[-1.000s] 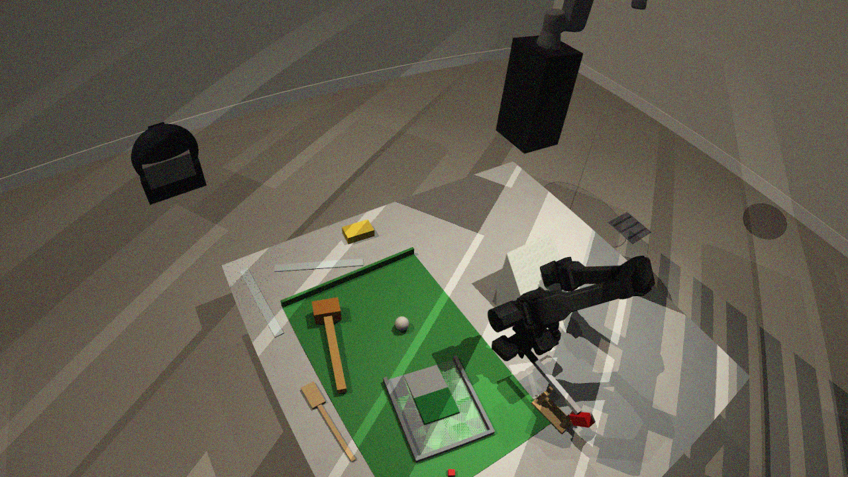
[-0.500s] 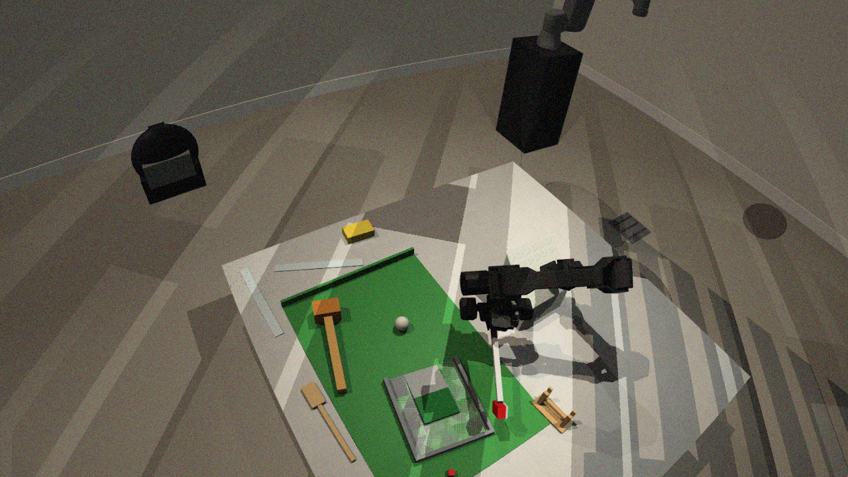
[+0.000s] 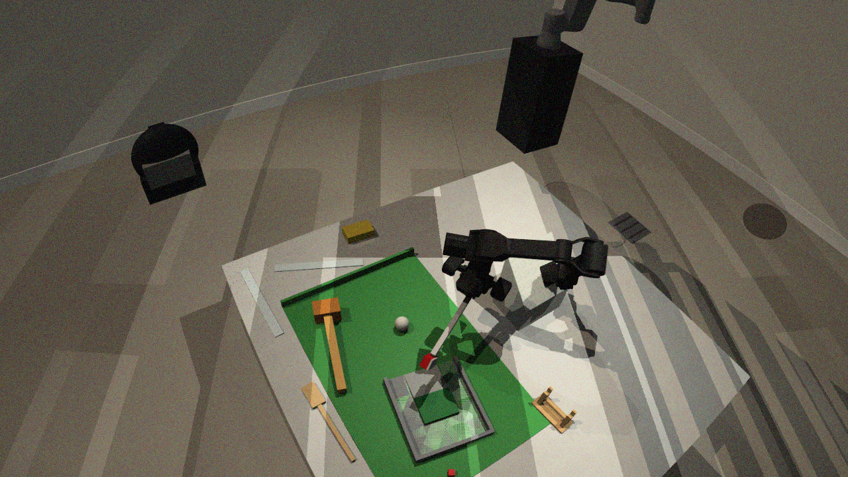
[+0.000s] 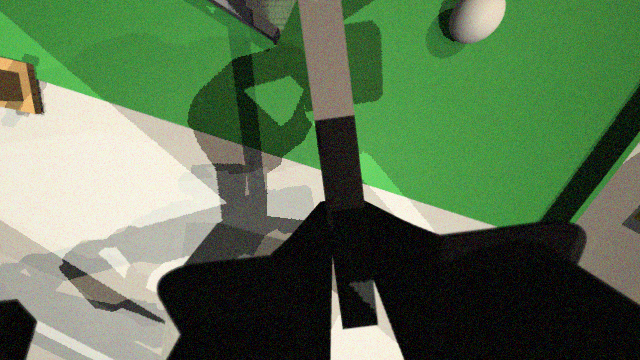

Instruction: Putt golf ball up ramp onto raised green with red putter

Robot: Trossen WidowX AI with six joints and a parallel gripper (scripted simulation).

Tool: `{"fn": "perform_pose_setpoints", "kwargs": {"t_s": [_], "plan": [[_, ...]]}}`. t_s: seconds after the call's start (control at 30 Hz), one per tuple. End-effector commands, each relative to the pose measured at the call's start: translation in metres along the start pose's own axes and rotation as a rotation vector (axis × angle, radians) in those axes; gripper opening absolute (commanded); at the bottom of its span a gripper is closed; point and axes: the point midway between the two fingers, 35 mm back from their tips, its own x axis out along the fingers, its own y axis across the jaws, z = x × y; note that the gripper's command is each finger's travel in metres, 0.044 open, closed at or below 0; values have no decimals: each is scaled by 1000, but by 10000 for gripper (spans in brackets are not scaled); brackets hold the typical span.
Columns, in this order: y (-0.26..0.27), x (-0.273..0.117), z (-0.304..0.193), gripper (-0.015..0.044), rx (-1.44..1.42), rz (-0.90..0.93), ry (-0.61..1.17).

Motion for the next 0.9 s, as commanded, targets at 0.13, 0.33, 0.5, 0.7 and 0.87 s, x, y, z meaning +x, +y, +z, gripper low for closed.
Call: {"fn": "perform_pose_setpoints", "kwargs": {"t_s": [0.13,0.33,0.5,0.7,0.87], "plan": [[-39,-5,-41,0,294,-18,16],[-62,-5,-78,0,520,-18,32],[-72,-3,-101,0,649,-13,40],[-73,6,-101,0,649,-13,40],[-72,33,-102,0,648,-12,40]]}}
